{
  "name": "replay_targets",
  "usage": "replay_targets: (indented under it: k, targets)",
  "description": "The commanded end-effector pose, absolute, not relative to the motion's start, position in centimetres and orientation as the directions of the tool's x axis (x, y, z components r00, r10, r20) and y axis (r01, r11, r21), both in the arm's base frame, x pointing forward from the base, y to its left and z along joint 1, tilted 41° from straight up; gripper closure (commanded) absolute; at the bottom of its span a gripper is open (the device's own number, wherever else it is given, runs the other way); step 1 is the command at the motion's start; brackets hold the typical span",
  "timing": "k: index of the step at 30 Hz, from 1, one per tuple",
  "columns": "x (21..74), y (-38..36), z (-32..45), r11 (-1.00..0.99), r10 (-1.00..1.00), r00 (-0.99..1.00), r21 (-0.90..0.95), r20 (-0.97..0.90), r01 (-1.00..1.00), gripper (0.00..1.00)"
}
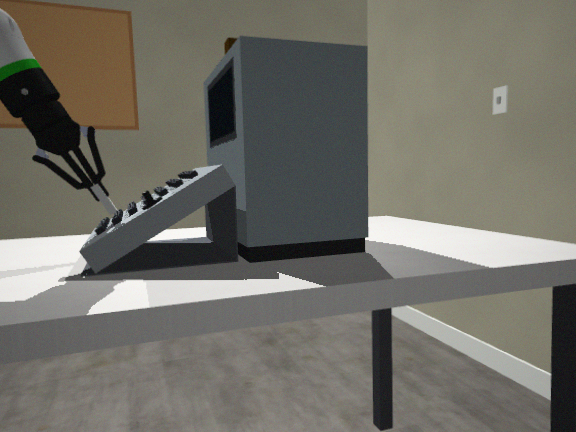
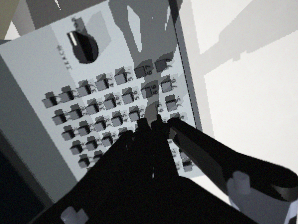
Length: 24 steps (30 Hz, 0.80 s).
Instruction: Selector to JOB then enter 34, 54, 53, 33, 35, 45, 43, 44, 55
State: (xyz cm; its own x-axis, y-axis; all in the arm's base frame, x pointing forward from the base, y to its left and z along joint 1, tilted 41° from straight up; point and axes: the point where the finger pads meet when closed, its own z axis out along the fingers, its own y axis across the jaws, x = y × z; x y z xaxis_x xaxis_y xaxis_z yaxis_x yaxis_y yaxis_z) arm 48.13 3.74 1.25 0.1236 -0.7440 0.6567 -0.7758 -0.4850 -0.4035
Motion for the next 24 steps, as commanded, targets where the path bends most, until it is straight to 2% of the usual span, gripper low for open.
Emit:
replay_targets:
  k: [1,24]
  targets:
    - [48.18,3.75,1.22,-0.485,-0.744,0.124,-0.404,0.656,-0.775,1.00]
    - [48.85,3.25,0.54,-0.485,-0.744,0.124,-0.404,0.656,-0.775,1.00]
